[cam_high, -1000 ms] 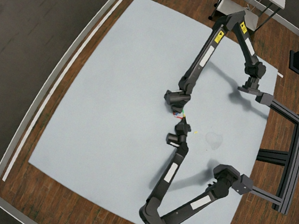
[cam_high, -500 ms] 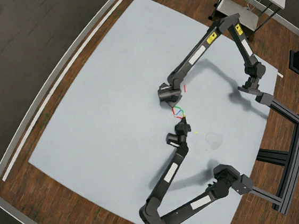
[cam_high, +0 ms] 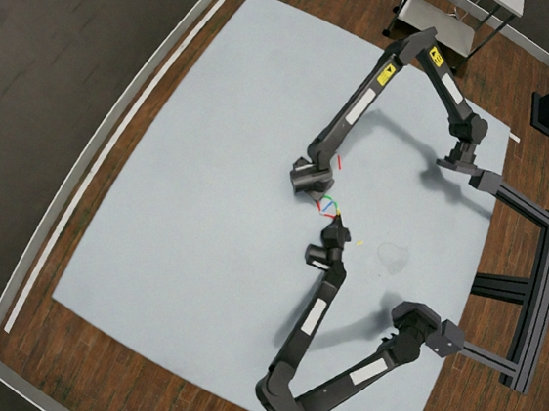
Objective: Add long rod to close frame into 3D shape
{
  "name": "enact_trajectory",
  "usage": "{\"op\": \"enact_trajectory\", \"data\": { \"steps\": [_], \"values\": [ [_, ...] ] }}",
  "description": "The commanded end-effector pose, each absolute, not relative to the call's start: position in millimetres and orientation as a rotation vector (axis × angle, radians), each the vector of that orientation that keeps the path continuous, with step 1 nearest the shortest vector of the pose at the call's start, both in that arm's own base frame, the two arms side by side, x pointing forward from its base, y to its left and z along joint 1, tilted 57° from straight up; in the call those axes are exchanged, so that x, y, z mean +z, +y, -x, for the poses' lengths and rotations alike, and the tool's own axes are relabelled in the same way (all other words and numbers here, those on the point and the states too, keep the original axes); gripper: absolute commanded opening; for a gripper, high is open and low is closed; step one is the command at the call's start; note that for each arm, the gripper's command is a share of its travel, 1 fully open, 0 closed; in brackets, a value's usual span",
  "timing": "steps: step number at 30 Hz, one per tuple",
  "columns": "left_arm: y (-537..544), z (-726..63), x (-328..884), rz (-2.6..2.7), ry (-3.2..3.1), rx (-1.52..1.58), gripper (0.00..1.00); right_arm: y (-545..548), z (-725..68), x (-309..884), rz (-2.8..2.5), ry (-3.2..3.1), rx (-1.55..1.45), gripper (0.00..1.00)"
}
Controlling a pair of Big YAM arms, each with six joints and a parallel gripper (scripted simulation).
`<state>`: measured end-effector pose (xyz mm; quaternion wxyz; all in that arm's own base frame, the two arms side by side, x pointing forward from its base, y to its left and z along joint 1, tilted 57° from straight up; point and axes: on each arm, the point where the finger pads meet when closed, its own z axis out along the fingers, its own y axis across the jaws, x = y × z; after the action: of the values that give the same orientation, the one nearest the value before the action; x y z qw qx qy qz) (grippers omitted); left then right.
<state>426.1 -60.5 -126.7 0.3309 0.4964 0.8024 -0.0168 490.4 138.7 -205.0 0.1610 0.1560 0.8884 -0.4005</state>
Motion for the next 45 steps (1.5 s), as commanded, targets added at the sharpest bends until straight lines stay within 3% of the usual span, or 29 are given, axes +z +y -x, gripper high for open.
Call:
{"op": "enact_trajectory", "data": {
  "steps": [1, 36, 37, 45],
  "values": [
    [-64, -422, -126, -1.308, 2.092, -0.048, 0.0, 125, -500, -206, -0.479, 2.533, -1.138, 0.4],
    [-64, -422, -126, -1.308, 2.092, -0.048, 0.0, 113, -496, -219, -0.471, 2.54, -1.153, 0.4],
    [-64, -422, -126, -1.308, 2.092, -0.048, 0.0, 130, -497, -217, -0.456, 2.535, -1.143, 0.32],
    [-64, -422, -126, -1.308, 2.092, -0.048, 0.0, 134, -497, -214, -0.467, 2.531, -1.137, 0.23]
  ]
}}
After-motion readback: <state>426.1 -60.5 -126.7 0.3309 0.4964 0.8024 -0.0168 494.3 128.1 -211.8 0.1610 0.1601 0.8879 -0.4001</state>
